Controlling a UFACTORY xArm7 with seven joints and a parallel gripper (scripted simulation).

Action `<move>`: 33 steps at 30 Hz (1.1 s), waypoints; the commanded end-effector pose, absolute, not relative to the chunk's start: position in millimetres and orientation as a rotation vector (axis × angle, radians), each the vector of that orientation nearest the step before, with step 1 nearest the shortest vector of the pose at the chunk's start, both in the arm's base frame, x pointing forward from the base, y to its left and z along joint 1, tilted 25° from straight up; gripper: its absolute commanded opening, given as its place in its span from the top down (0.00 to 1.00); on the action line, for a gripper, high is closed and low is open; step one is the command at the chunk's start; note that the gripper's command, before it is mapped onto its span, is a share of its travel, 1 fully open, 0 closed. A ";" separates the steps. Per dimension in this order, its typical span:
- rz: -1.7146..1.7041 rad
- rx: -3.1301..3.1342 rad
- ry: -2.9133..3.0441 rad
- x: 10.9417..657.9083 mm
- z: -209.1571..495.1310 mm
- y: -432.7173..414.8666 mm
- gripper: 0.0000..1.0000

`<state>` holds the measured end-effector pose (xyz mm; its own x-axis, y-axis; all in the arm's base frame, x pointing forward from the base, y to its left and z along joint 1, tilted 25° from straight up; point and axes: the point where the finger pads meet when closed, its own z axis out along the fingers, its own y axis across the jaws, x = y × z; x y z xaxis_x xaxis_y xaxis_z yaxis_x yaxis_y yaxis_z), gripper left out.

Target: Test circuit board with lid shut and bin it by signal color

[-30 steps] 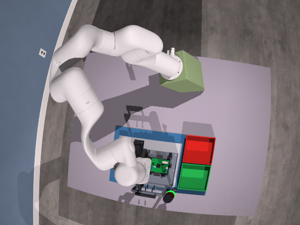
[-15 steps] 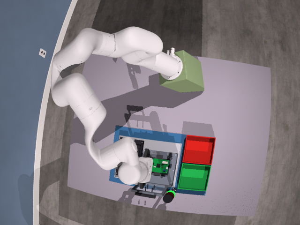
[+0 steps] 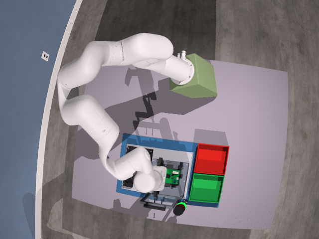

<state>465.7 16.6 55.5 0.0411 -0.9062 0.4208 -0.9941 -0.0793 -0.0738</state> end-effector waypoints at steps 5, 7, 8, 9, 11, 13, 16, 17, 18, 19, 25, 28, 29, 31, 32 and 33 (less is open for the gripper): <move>0.544 2.081 -1.953 476.0 3.8 -6.1 0.00; 0.544 2.081 -1.953 476.9 -3.7 -9.6 0.00; 0.544 2.081 -1.953 477.2 -6.9 -11.0 0.00; 0.544 2.081 -1.953 477.6 -9.7 -12.3 0.00; 0.544 2.081 -1.953 477.9 -12.1 -13.4 0.00; 0.544 2.081 -1.953 478.1 -14.1 -14.4 0.00; 0.544 2.081 -1.953 478.6 -18.0 -16.2 0.00; 0.544 2.081 -1.953 478.6 -18.7 -16.5 0.00; 0.544 2.081 -1.953 478.7 -19.1 -16.7 0.00; 0.544 2.081 -1.953 478.7 -19.3 -16.8 0.00; 0.544 2.081 -1.953 478.7 -19.4 -16.8 0.00; 0.544 2.081 -1.953 478.7 -19.5 -16.8 0.00; 0.544 2.081 -1.953 478.7 -19.5 -16.8 0.00; 0.544 2.081 -1.953 478.8 -20.0 -17.1 0.00; 0.544 2.081 -1.953 478.9 -20.6 -17.3 0.00; 0.544 2.081 -1.953 479.1 -21.6 -17.8 0.00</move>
